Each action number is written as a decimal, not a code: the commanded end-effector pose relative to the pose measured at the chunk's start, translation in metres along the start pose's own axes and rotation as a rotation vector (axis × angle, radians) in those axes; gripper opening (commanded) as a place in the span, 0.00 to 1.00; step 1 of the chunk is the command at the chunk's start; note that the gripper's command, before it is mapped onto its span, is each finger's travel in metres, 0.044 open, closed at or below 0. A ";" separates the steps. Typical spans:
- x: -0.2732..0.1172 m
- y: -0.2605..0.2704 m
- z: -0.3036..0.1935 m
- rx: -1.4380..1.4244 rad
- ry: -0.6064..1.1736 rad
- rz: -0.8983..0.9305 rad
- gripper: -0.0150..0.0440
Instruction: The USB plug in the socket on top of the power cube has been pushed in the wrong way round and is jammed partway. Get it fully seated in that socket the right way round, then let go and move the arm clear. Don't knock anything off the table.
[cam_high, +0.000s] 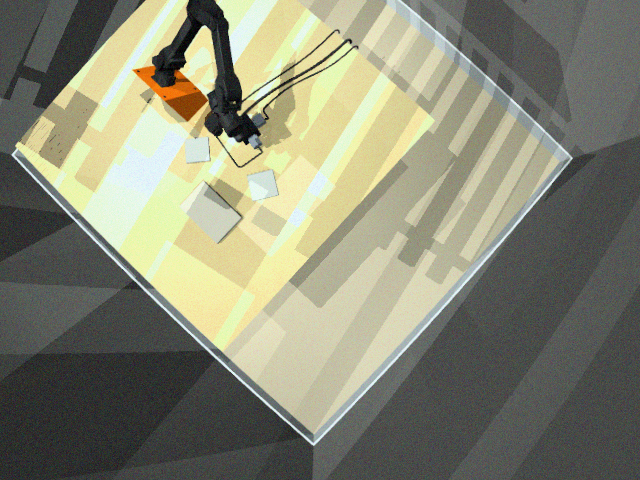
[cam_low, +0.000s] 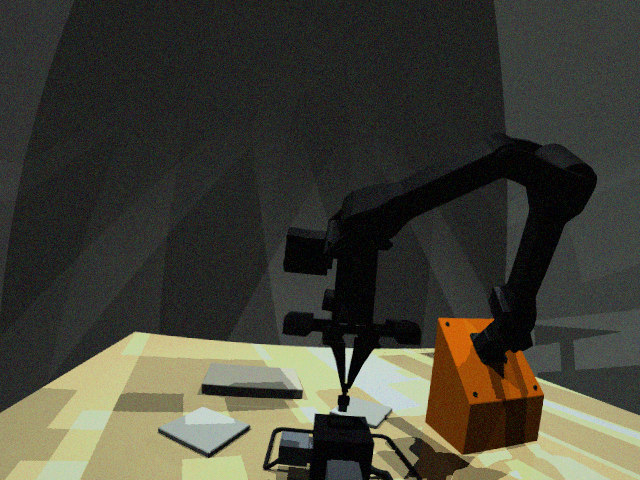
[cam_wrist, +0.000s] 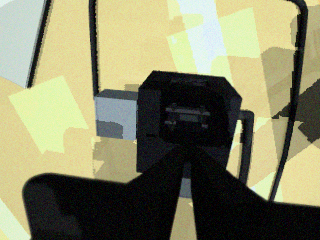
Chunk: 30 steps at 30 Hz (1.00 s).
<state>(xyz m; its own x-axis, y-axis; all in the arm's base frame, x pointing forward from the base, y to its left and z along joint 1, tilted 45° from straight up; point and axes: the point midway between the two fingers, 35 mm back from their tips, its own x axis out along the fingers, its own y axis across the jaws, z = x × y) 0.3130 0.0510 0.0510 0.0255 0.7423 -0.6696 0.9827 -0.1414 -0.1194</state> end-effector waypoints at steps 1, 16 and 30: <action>0.001 0.000 -0.001 0.001 0.008 0.000 0.25; 0.003 0.000 -0.001 0.000 0.020 0.000 0.25; 0.004 0.000 -0.002 -0.002 0.031 0.000 0.25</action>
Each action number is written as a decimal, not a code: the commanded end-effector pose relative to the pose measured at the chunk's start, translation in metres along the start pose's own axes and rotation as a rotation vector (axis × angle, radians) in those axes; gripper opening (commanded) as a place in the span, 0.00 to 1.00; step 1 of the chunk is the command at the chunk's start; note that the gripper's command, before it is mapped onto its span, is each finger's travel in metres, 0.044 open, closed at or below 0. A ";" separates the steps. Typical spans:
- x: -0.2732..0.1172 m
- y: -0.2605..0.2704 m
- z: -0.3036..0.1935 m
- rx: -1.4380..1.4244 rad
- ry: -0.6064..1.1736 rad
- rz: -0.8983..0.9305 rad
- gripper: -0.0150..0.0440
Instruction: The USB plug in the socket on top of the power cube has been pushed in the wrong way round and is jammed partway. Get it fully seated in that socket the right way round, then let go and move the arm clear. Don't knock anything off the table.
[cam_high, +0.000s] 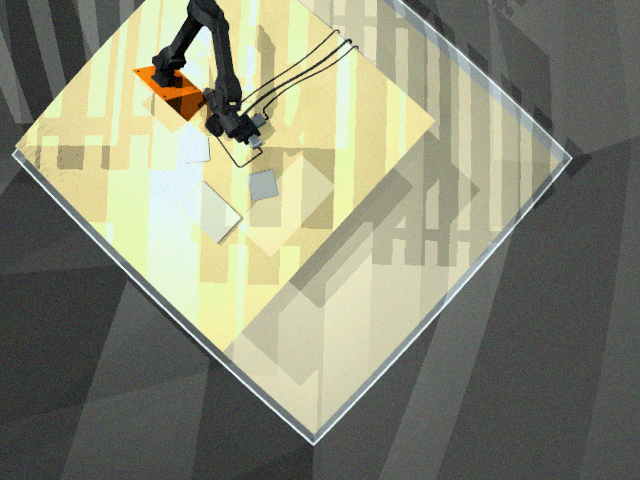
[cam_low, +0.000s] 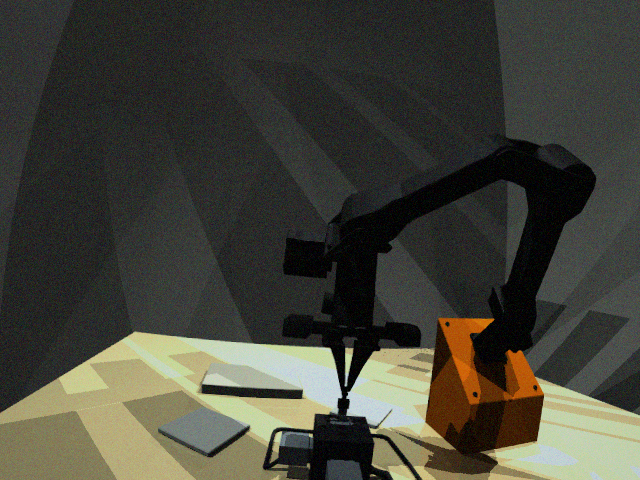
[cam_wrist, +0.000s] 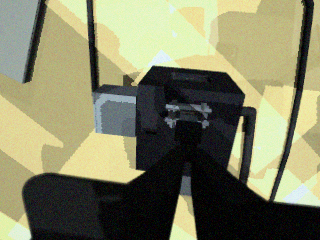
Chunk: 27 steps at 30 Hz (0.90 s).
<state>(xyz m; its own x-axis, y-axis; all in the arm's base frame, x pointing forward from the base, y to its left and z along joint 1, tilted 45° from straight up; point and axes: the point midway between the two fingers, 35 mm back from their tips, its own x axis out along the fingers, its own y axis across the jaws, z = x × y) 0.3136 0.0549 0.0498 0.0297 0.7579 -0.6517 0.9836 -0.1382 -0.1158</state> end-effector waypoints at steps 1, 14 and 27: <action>0.001 0.000 -0.001 0.003 0.008 0.000 0.25; 0.003 0.000 -0.001 0.002 0.016 0.000 0.25; 0.004 0.000 -0.001 0.002 0.016 0.000 0.25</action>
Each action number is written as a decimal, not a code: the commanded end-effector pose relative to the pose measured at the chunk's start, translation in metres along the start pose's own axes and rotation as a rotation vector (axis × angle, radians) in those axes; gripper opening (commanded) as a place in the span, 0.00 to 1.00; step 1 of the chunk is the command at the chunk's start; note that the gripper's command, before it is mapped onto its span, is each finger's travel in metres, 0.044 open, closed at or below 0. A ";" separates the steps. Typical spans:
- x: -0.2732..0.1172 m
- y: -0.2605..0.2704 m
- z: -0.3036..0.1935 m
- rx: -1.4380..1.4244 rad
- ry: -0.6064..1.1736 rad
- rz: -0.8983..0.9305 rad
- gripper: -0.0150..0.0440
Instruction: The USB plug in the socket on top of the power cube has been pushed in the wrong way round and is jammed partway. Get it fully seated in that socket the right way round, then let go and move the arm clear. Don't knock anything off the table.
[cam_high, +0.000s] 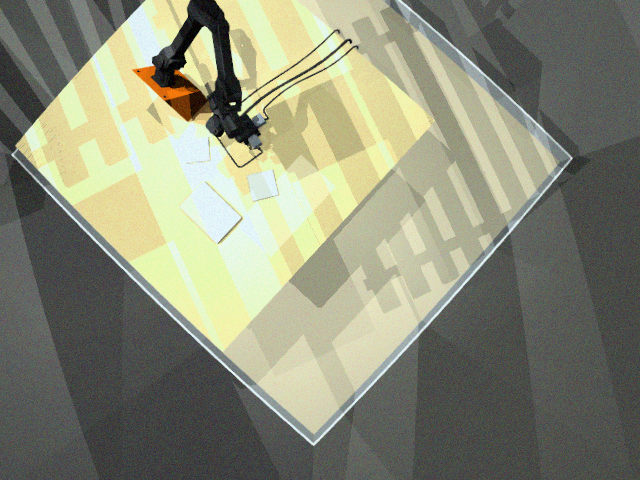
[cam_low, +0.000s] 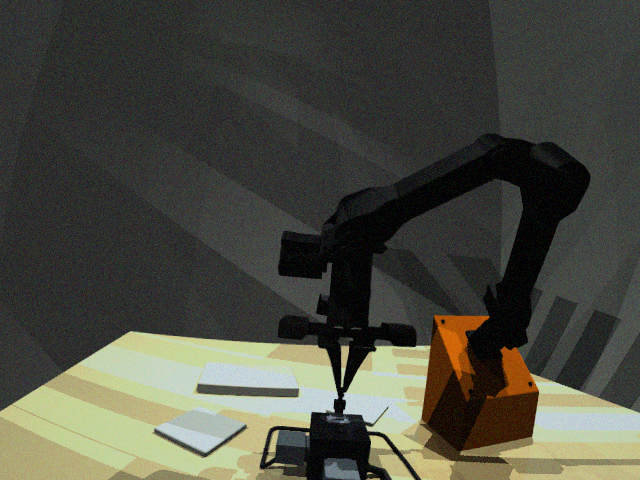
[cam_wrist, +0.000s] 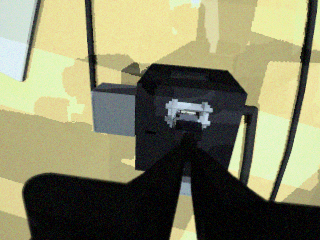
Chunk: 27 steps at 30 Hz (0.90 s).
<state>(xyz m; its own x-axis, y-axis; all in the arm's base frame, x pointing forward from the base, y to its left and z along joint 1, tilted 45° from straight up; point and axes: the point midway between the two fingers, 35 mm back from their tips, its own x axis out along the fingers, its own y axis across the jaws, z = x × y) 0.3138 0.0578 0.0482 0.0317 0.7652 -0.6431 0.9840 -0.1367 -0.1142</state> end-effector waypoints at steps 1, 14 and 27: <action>0.001 0.000 0.000 0.004 0.005 0.000 0.25; 0.002 0.000 0.000 0.004 0.005 0.000 0.25; 0.004 0.000 0.000 0.004 0.005 0.000 0.25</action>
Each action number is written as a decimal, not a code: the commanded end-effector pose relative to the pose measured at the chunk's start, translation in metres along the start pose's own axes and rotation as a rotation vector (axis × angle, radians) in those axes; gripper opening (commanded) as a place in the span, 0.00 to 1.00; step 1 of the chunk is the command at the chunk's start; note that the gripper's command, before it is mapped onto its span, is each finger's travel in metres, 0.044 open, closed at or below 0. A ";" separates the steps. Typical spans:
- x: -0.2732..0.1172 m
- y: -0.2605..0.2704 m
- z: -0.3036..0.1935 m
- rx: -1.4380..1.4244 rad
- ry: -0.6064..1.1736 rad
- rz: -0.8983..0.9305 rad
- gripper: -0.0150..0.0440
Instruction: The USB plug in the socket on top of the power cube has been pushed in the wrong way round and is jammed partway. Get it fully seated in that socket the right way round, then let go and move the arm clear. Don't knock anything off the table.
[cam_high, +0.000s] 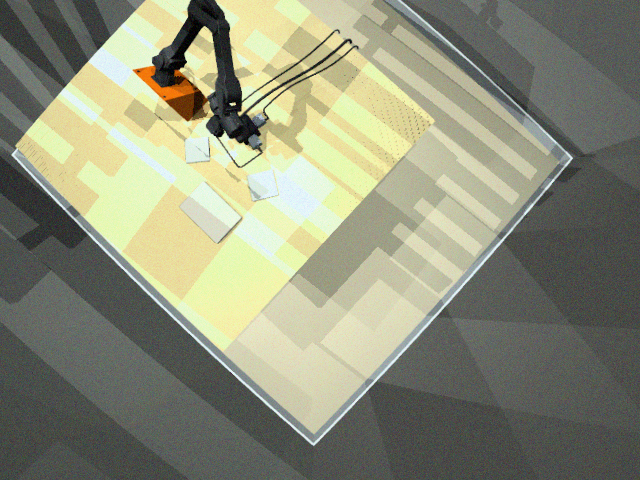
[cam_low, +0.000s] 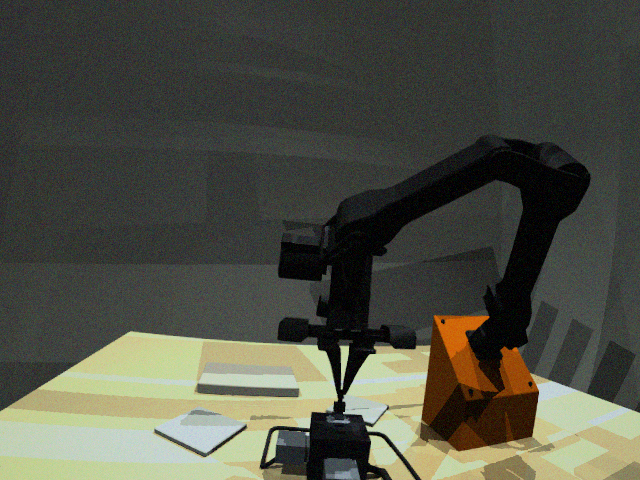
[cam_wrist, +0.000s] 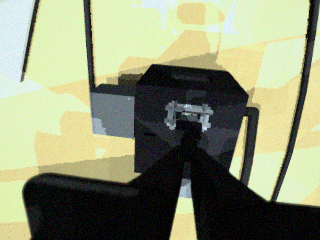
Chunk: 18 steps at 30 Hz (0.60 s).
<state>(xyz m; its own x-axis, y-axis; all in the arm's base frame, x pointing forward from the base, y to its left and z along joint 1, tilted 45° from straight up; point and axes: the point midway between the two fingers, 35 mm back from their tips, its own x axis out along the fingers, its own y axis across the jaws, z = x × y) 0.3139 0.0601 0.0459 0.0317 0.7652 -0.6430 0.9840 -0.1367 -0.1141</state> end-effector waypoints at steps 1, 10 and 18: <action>0.001 0.000 0.000 0.004 0.005 0.000 0.25; 0.002 0.000 0.000 0.004 0.005 0.000 0.25; 0.003 0.000 0.000 0.004 0.005 0.000 0.25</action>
<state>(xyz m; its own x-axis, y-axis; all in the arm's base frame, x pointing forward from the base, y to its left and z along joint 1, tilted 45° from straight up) 0.3139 0.0617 0.0444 0.0318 0.7653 -0.6429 0.9840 -0.1367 -0.1141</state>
